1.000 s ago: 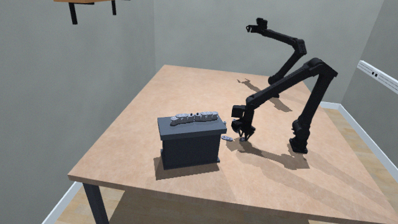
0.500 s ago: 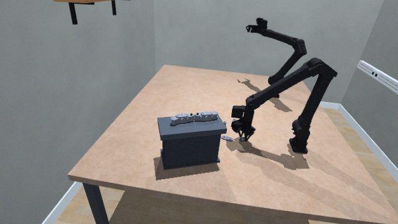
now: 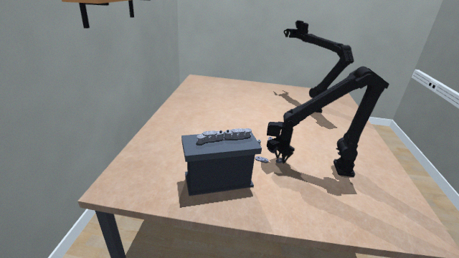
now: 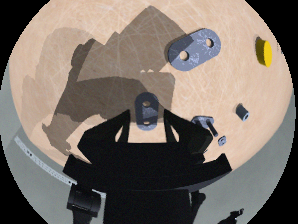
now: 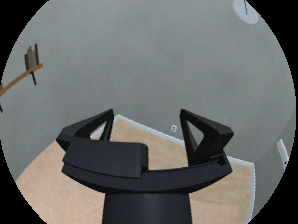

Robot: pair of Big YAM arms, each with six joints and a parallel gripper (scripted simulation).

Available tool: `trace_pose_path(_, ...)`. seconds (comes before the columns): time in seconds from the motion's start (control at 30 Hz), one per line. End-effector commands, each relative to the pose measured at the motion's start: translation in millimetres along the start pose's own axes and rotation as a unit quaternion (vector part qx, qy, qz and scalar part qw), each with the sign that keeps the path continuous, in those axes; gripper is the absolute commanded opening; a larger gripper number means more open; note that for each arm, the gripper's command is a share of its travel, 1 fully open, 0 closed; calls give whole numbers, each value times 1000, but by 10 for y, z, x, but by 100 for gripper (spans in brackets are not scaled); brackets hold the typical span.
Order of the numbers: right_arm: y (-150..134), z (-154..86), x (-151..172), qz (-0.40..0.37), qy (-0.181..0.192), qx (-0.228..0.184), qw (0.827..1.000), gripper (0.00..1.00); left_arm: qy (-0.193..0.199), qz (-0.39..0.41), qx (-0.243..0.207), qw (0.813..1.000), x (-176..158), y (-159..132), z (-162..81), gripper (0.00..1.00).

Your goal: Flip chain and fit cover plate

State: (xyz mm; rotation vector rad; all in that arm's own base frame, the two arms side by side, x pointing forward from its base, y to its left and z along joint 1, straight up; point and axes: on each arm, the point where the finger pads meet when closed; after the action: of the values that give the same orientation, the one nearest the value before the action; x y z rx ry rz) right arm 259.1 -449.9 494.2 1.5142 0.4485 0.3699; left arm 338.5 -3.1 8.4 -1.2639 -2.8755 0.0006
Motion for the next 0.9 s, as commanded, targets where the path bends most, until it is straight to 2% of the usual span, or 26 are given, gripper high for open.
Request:
trace_pose_path(0.0, 442, 20, 19, 0, 1, -32, 999, 100, -2, -1, -2, 1000, -41, 67, 2, 21)
trace_pose_path(0.83, 442, 20, 19, 0, 1, -32, 999, 100, 1, 1, 1, 1000, -14, 40, 36, 21)
trace_pose_path(0.87, 442, 20, 19, 0, 1, -32, 999, 100, 5, 1, 5, 1000, -18, 45, -16, 21)
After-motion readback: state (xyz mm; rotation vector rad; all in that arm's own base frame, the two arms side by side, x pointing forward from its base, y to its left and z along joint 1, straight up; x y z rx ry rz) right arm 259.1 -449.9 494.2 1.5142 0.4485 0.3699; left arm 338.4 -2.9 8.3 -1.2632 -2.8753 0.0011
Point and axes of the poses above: on each arm, the point where the finger pads meet when closed, its own z axis out along the fingers, its own x axis across the jaws, y = z × x, and after that the axes turned 3 degrees about -z, right-handed
